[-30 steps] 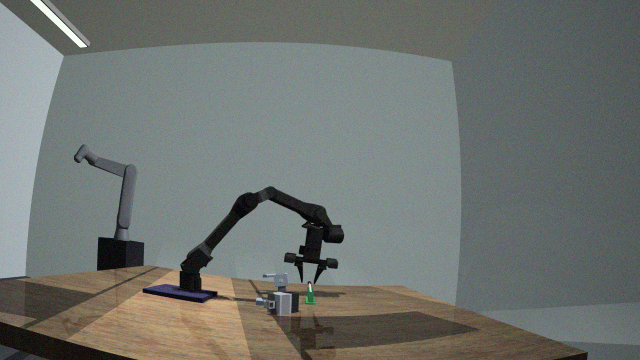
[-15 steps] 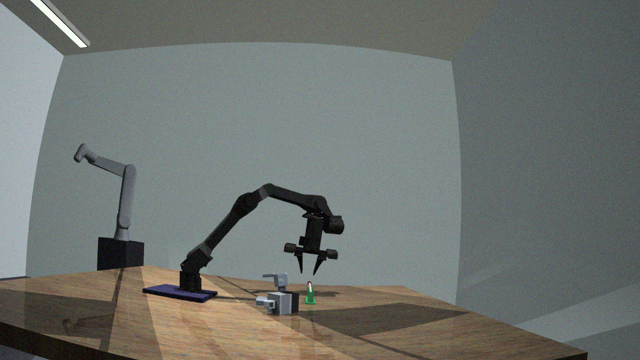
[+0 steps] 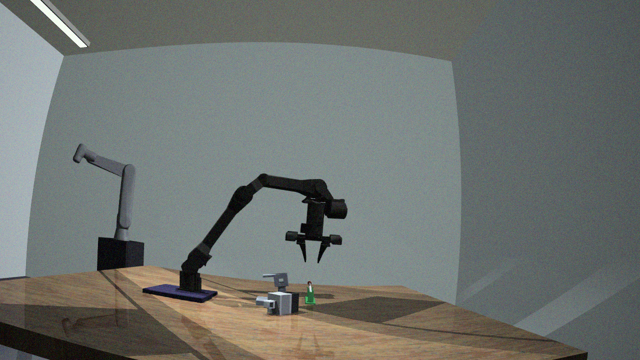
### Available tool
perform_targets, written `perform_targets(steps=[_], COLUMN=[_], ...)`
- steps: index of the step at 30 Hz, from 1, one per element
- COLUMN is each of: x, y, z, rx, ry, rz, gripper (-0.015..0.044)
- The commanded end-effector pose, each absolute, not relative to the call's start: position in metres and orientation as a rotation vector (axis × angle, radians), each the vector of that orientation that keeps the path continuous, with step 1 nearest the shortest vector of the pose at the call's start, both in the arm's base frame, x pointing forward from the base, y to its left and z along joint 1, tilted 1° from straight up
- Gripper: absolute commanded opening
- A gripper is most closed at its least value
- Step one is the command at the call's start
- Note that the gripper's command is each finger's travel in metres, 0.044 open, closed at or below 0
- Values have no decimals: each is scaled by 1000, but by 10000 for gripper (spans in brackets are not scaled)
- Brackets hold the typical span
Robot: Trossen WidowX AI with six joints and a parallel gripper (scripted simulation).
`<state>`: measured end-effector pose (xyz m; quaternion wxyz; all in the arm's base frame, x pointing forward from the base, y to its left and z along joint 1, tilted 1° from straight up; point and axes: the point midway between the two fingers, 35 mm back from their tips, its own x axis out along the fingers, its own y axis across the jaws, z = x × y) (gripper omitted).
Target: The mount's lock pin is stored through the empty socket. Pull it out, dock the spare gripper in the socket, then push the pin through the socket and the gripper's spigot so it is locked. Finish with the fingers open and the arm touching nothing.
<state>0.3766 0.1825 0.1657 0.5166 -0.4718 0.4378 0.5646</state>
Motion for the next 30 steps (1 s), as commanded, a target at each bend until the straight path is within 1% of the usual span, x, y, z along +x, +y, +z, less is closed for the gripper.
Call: perform_targets(steps=[1, 5, 13, 30], x=[376, 377, 378, 379], y=[174, 175, 177, 178], z=[179, 170, 111, 88], rx=[-1157, -1157, -1157, -1157], ry=[1023, 1023, 1023, 1022], rz=[1350, 1350, 1350, 1350], gripper=[180, 180, 180, 180])
